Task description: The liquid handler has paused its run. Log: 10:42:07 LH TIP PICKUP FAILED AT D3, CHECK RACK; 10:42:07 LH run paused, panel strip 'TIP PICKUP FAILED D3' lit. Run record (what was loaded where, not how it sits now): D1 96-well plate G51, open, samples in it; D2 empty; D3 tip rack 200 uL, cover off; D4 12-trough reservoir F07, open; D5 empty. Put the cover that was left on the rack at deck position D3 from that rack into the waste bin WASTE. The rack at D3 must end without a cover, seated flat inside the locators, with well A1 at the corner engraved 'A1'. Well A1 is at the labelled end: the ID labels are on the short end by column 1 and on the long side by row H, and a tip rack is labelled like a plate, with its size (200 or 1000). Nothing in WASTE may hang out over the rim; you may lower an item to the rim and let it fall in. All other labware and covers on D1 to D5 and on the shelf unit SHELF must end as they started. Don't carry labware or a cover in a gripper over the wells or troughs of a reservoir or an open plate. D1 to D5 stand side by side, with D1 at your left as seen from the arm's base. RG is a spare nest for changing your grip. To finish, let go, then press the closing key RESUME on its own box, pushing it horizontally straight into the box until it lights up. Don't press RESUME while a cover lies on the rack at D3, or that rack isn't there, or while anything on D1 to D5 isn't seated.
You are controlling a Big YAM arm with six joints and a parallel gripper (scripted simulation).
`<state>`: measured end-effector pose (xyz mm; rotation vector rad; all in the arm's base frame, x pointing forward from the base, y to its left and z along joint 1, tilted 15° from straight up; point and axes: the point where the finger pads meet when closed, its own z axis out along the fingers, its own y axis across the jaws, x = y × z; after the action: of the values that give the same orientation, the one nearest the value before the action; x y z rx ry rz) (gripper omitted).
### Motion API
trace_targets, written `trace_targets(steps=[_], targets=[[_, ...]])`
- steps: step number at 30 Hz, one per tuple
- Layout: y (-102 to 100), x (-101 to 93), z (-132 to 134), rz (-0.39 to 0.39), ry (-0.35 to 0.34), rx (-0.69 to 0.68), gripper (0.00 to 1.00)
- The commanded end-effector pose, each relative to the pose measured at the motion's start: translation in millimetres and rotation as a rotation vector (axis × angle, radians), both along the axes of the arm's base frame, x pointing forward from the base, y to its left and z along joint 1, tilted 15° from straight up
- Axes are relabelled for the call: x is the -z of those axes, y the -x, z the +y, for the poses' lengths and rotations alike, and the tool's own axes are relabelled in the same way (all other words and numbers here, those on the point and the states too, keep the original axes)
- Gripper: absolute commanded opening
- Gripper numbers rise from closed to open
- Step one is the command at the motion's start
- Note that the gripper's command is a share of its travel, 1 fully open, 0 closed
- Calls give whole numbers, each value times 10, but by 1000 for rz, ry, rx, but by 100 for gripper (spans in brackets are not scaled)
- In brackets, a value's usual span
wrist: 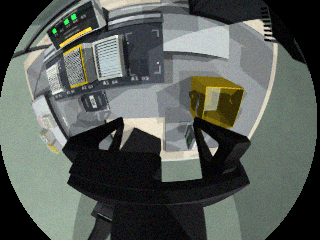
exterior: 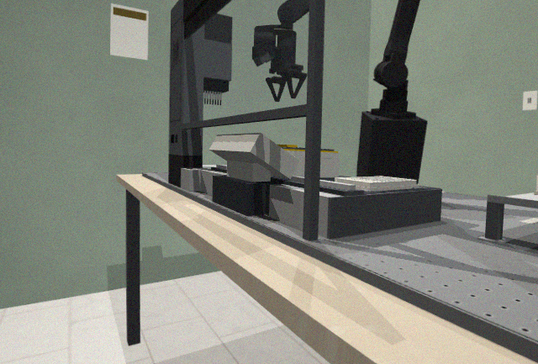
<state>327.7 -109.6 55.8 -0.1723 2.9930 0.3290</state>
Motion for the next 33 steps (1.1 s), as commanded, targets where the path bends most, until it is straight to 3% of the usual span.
trace_targets(steps=[1, 33], targets=[[-155, -97, -283, -33, 10, -37, 100], [174, 211, -1689, -24, 22, -37, 100]])
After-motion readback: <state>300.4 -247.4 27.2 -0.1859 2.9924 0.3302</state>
